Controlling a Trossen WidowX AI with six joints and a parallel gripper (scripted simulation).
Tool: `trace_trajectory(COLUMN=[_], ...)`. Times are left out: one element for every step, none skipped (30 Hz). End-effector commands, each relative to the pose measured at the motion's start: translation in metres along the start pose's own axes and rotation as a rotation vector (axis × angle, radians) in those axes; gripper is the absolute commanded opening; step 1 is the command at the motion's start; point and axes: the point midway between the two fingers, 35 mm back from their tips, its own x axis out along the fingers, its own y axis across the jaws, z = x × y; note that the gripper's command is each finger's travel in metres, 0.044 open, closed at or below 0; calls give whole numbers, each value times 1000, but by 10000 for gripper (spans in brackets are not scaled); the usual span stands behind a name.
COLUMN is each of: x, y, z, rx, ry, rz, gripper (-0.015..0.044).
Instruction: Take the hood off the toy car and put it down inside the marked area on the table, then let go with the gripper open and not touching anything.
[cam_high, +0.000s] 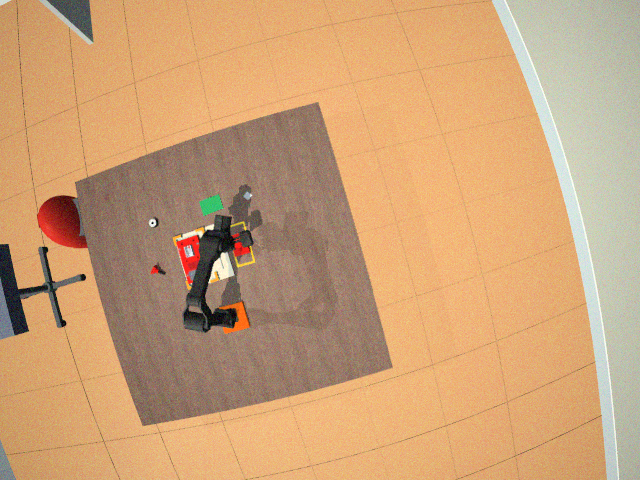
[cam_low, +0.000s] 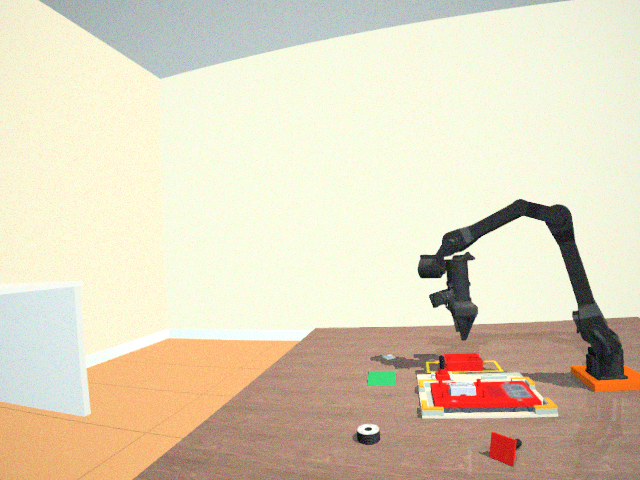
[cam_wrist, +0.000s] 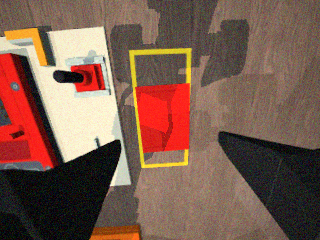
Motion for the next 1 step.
trace_trajectory(x=[0], y=[0], z=[0], rx=[-2], ry=[-1], rz=[2], gripper=[440])
